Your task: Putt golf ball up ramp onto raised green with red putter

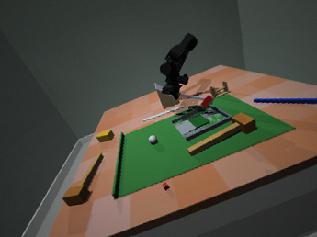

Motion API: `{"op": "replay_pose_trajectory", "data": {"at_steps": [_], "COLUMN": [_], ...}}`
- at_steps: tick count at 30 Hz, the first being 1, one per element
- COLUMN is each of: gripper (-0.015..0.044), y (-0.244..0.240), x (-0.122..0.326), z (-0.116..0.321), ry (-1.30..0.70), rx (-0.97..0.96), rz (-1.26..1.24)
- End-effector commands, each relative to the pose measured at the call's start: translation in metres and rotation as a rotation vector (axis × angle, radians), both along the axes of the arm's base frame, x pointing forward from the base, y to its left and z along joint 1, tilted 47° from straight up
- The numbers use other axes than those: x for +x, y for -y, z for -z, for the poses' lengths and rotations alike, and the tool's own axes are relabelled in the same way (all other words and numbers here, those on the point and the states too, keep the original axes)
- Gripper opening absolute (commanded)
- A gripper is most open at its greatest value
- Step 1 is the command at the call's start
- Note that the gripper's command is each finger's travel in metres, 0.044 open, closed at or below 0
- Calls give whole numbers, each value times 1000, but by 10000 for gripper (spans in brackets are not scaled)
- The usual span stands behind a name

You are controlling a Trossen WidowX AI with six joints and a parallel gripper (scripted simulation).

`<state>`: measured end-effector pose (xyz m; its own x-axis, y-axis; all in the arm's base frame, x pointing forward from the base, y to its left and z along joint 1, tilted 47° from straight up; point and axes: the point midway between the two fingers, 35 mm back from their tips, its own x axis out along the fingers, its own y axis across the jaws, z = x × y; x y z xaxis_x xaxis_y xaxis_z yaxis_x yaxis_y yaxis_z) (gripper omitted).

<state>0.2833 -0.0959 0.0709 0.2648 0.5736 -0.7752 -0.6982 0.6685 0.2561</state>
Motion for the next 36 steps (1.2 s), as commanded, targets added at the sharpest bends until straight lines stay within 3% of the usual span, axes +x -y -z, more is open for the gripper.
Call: {"op": "replay_pose_trajectory", "data": {"at_steps": [1, 23, 36], "gripper": [0, 0, 0], "y": [32, 153, 152], "x": [0, -42, -40], "z": [27, 155, 177], "ry": [-83, -450, -459], "rx": [-36, -159, -162], "rz": [125, 754, 773]}}
